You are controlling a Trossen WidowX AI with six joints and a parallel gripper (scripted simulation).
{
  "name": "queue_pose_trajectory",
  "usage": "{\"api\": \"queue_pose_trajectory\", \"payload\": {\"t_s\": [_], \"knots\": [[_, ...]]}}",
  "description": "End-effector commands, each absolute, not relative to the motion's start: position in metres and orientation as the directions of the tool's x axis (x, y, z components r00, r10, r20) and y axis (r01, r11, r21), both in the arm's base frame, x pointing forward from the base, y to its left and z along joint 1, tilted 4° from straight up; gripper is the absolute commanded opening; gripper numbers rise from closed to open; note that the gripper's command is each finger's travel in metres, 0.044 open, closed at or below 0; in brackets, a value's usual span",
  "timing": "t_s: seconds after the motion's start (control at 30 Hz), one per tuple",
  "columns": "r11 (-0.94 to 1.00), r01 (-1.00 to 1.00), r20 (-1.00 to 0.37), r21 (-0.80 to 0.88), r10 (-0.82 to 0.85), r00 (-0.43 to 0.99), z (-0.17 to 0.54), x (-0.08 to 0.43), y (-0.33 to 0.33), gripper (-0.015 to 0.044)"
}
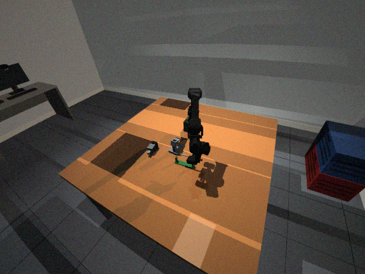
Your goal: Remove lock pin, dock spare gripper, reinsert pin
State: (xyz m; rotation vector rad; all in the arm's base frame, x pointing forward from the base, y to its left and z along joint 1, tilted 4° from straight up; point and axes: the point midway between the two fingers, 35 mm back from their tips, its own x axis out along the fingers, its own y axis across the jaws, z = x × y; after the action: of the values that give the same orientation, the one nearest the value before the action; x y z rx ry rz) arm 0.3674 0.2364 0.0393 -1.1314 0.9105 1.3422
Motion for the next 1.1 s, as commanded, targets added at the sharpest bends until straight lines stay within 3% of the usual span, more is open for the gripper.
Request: {"api": "queue_pose_trajectory", "payload": {"t_s": [0.0, 1.07], "knots": [[-0.1, -0.991, -0.965, -0.086, 0.254, 0.058, 0.03, 0.367, 0.237, 0.0], [-0.094, -0.988, -0.957, -0.124, 0.274, 0.094, -0.005, 0.368, 0.24, 0.0]]}}
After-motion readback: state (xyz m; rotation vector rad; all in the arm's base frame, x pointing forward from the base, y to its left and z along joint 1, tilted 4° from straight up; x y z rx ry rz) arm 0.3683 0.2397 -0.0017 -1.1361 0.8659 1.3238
